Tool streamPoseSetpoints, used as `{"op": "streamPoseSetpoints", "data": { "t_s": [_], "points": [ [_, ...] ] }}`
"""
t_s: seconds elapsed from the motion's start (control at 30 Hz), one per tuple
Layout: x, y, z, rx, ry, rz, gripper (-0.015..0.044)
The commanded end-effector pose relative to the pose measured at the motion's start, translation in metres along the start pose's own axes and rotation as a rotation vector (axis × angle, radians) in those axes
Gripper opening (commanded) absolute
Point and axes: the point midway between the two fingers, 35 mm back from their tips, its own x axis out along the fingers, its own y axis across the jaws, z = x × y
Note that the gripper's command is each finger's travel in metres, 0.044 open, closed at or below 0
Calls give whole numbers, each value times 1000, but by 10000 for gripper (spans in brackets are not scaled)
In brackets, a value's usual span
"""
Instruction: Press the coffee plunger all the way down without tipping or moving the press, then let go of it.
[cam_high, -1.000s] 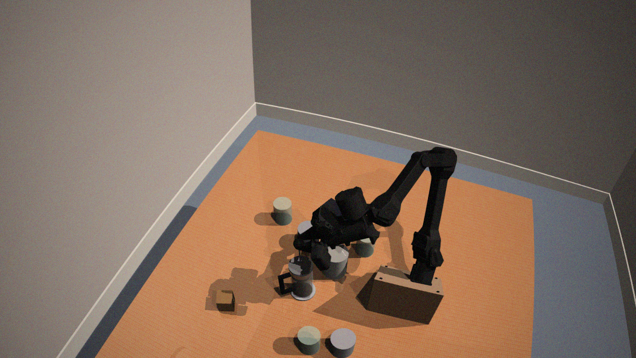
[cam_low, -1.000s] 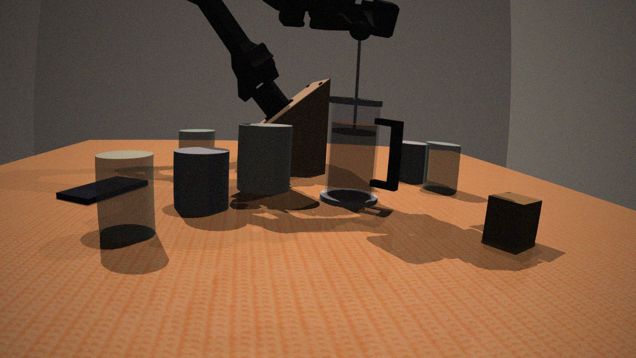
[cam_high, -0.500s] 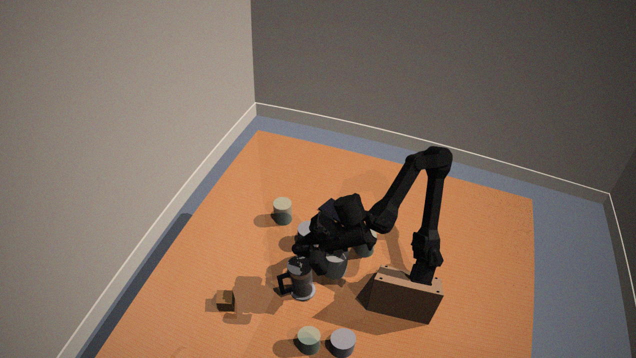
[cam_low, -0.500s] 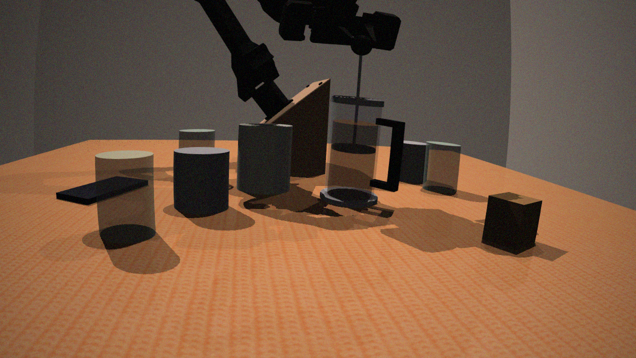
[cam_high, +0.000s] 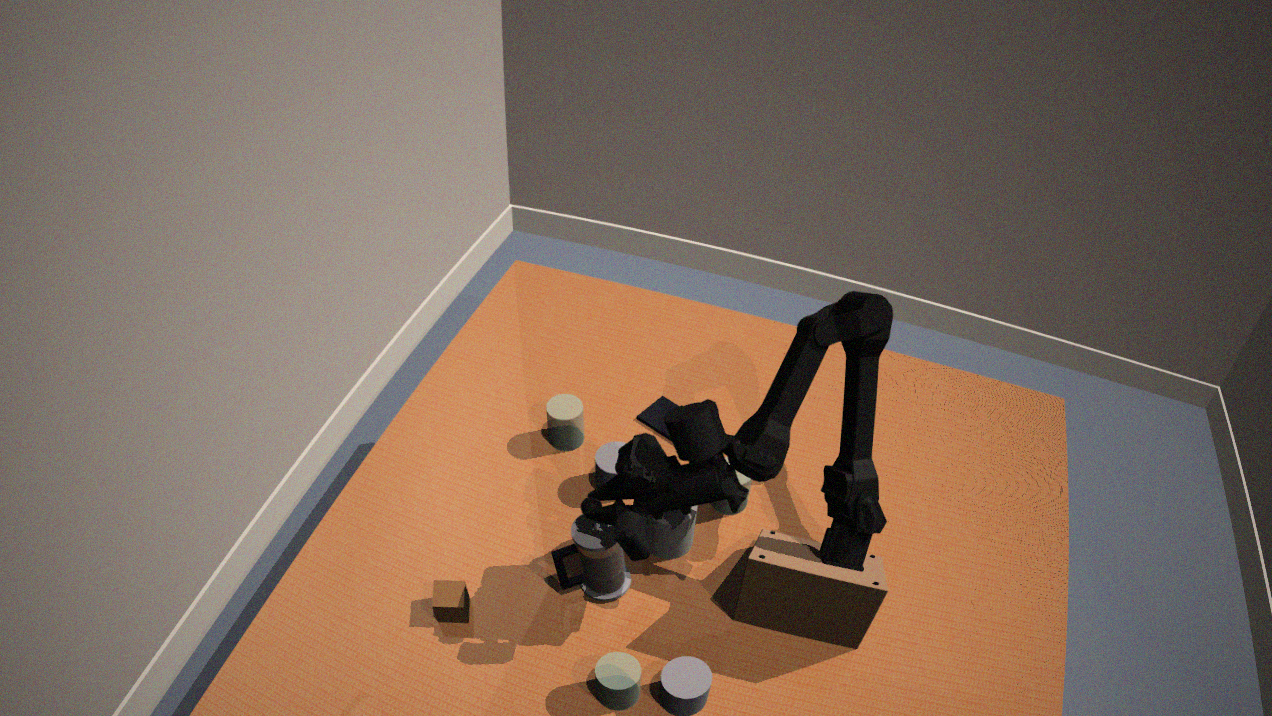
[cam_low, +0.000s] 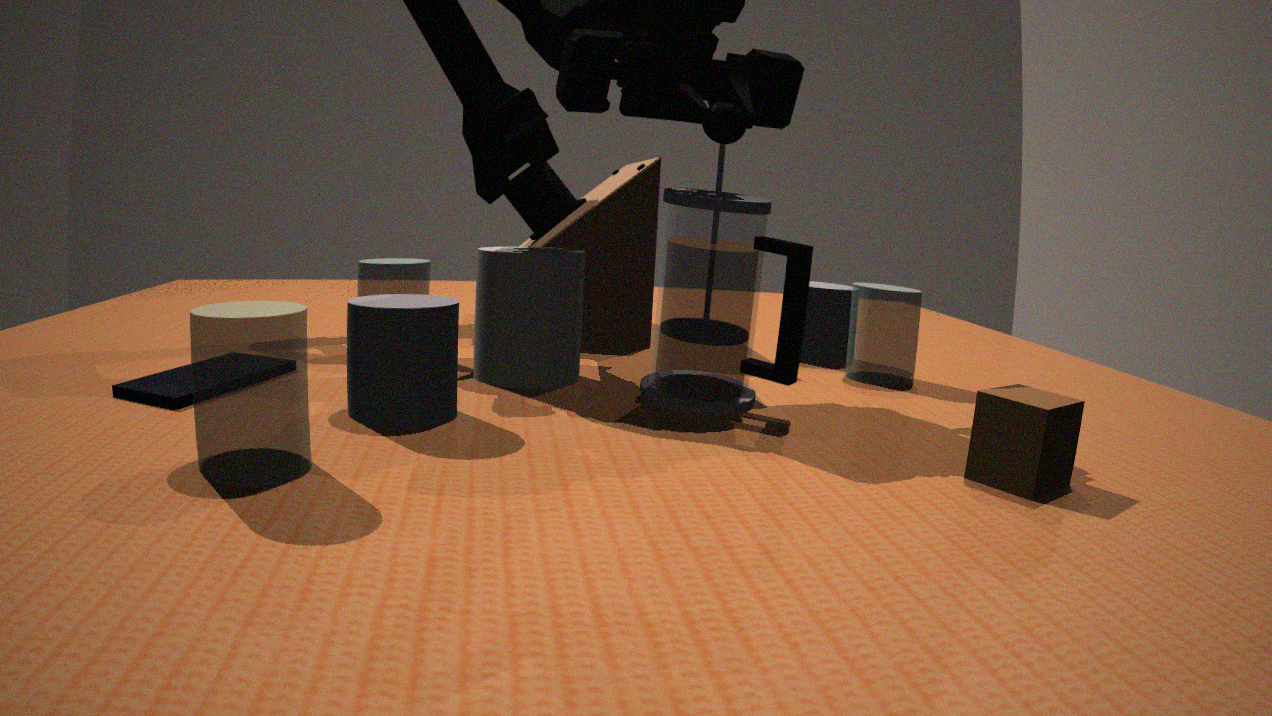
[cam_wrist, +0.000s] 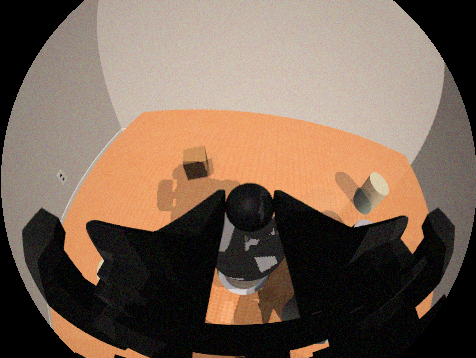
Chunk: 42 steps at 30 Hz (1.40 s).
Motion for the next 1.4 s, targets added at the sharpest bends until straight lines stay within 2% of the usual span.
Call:
{"op": "streamPoseSetpoints", "data": {
  "t_s": [0.0, 1.37],
  "points": [
    [7, 0, -20, -26, 44, 1, 119],
    [15, 1, -11, -15, 28, 2, 119]
  ]
}}
